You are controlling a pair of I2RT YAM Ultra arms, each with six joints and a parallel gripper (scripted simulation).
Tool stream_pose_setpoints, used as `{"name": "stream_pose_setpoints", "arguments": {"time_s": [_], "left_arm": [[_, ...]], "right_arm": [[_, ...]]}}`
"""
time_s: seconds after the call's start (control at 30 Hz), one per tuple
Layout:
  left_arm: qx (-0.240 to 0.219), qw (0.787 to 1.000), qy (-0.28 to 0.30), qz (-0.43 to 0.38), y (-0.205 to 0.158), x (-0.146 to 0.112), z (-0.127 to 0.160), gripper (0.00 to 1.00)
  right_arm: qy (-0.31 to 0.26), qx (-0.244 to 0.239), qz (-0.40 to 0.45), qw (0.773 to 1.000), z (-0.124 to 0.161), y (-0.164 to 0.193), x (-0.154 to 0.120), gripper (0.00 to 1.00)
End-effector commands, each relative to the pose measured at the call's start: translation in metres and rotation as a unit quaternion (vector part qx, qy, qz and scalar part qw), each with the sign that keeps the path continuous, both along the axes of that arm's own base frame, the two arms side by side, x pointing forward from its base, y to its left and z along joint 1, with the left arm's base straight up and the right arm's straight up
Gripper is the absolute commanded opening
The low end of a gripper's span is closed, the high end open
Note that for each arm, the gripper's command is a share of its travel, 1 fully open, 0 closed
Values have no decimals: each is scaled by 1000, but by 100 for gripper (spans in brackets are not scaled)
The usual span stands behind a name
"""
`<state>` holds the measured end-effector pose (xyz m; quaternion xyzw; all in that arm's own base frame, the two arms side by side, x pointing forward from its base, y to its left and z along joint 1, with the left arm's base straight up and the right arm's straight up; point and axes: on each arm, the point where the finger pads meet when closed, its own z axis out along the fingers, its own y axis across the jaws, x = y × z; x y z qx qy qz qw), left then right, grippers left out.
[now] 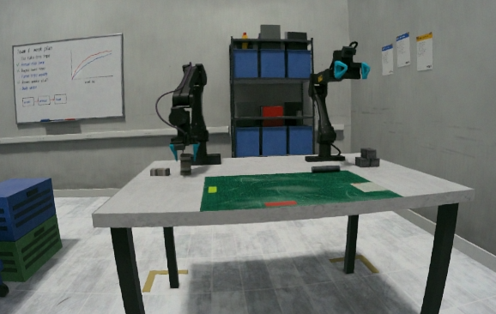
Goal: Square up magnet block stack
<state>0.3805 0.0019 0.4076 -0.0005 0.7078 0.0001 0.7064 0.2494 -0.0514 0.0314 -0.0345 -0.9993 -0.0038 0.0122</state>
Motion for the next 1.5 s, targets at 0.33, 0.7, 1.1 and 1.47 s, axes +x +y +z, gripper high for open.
{"name": "stream_pose_setpoints", "arguments": {"time_s": [0.33,0.7,1.1,1.47], "left_arm": [[4,1000,-14,-1,-2,-9,18,100],[4,1000,-14,-1,-2,-9,18,100],[4,1000,-14,-1,-2,-9,18,100],[4,1000,-14,-1,-2,-9,18,100]], "right_arm": [[-16,2,5,1000,2,0,12,77],[-16,2,4,1000,2,-1,12,77],[21,12,-7,1000,-3,2,-8,47],[21,12,-7,1000,-3,2,-8,46]]}}
